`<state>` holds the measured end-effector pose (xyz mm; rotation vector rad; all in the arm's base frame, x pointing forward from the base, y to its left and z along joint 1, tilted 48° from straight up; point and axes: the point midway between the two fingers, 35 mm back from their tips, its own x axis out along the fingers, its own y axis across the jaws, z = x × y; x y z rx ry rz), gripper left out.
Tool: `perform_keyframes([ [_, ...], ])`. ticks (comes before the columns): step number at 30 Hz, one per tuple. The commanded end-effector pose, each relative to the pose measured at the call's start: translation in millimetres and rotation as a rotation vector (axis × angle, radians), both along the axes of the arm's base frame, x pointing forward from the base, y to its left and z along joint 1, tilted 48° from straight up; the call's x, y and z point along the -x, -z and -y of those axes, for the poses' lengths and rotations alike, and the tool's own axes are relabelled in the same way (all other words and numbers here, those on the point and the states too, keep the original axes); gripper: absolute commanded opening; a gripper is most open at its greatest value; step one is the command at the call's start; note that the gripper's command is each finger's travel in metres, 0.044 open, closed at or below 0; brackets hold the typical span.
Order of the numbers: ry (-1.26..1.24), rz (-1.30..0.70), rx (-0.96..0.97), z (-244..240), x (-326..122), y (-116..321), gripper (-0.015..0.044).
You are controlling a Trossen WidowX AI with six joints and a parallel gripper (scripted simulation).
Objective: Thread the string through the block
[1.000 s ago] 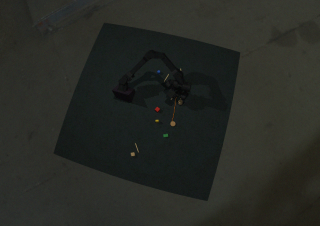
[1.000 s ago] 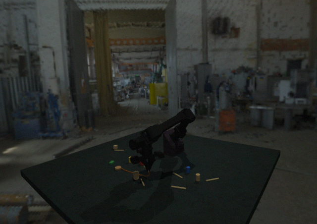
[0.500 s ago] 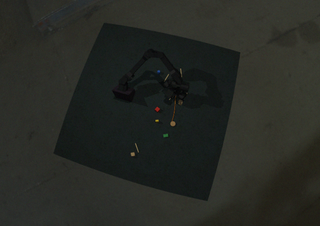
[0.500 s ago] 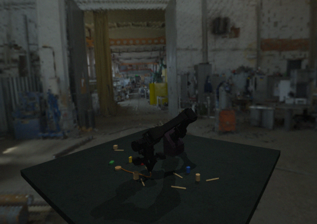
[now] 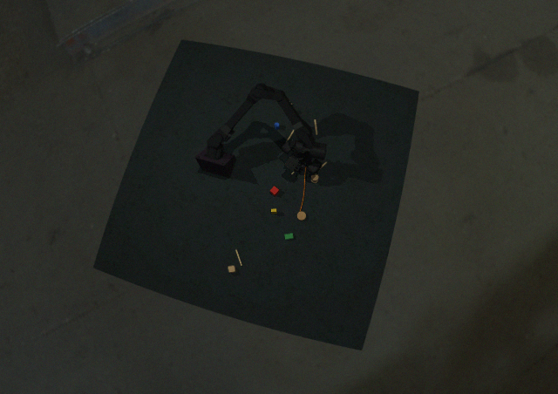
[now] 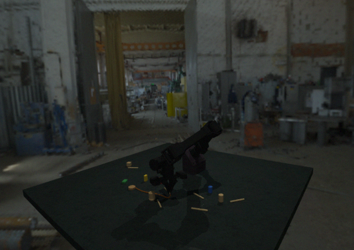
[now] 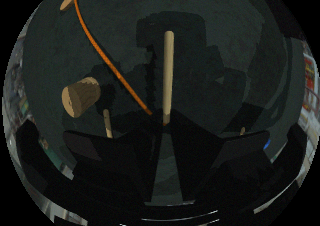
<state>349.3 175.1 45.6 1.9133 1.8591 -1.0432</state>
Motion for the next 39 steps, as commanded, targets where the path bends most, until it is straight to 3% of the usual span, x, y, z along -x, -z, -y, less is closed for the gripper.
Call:
perform_keyframes([
  [1,0.003,-0.004,0.002,-1.4,5.8,3.1,0.0000],
  [39,0.004,-0.004,0.004,25.4,17.9,34.0,0.0000],
])
